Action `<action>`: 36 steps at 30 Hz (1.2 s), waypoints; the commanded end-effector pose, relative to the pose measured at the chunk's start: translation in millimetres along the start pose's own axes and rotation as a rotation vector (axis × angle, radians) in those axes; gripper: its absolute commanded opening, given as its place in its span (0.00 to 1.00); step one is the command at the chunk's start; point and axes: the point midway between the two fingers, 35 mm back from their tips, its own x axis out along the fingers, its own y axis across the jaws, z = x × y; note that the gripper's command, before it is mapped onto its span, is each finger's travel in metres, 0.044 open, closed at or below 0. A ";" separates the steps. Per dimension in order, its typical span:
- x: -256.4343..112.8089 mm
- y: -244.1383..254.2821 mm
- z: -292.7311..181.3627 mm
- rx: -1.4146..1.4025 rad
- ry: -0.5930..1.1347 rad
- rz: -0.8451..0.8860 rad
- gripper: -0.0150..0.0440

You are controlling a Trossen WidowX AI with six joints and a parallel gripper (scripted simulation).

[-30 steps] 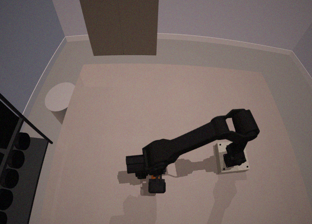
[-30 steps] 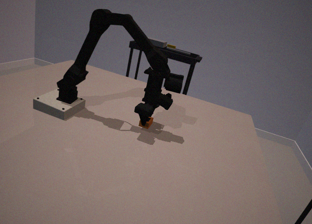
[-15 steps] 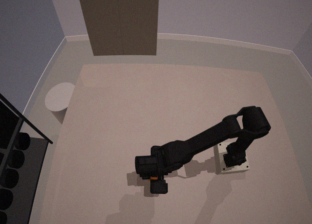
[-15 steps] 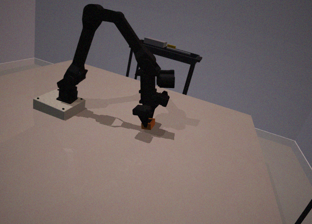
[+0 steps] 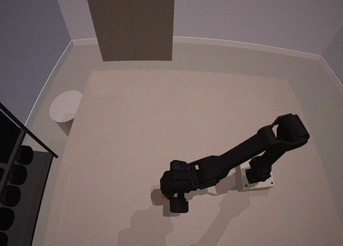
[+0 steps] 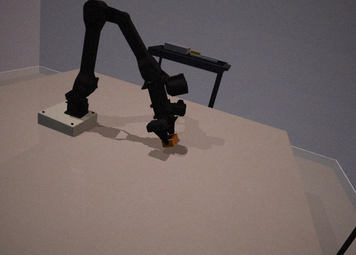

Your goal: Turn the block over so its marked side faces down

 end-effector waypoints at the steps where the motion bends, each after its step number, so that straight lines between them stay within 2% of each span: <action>1: -4.0 -1.0 -1.6 0.003 -0.080 -0.003 0.25; 11: -3.8 -1.1 -2.5 0.005 -0.130 -0.002 0.25; 24: 26.9 3.1 0.0 -0.003 -0.299 0.000 0.25; 36: 38.1 3.8 -4.9 -0.006 -0.456 0.000 0.25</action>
